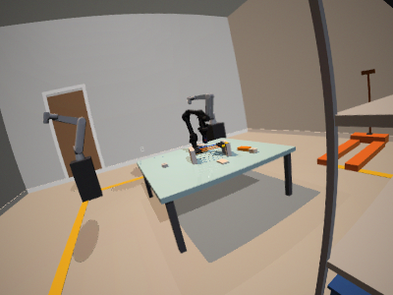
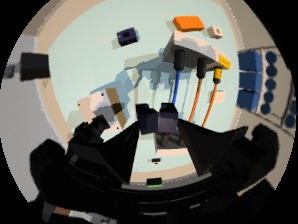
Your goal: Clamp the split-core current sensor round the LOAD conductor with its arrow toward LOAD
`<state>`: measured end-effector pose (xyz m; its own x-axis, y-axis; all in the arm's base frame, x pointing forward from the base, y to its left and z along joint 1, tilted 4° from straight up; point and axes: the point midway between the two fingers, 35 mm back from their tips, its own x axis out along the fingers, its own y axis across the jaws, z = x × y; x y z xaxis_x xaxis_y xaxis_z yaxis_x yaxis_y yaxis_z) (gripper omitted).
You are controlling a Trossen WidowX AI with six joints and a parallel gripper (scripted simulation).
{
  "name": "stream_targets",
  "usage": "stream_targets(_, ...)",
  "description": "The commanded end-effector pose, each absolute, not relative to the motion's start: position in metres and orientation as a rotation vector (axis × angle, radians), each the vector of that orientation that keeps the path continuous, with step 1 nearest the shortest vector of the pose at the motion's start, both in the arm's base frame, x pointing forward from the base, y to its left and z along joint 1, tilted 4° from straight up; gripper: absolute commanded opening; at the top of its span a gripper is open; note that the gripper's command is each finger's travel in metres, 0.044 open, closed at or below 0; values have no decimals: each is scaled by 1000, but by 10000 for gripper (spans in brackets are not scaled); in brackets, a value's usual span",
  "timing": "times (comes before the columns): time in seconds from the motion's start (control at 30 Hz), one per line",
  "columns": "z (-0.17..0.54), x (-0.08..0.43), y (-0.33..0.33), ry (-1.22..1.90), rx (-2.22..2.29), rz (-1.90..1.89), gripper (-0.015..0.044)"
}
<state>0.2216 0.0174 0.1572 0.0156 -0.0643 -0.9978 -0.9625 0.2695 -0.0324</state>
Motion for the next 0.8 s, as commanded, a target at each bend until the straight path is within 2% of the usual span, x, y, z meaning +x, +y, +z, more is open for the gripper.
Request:
stream_targets(0.0,160,224,18,1373,-1013,924,0)
stream_targets(0.77,173,276,4,1547,-348,251,0)
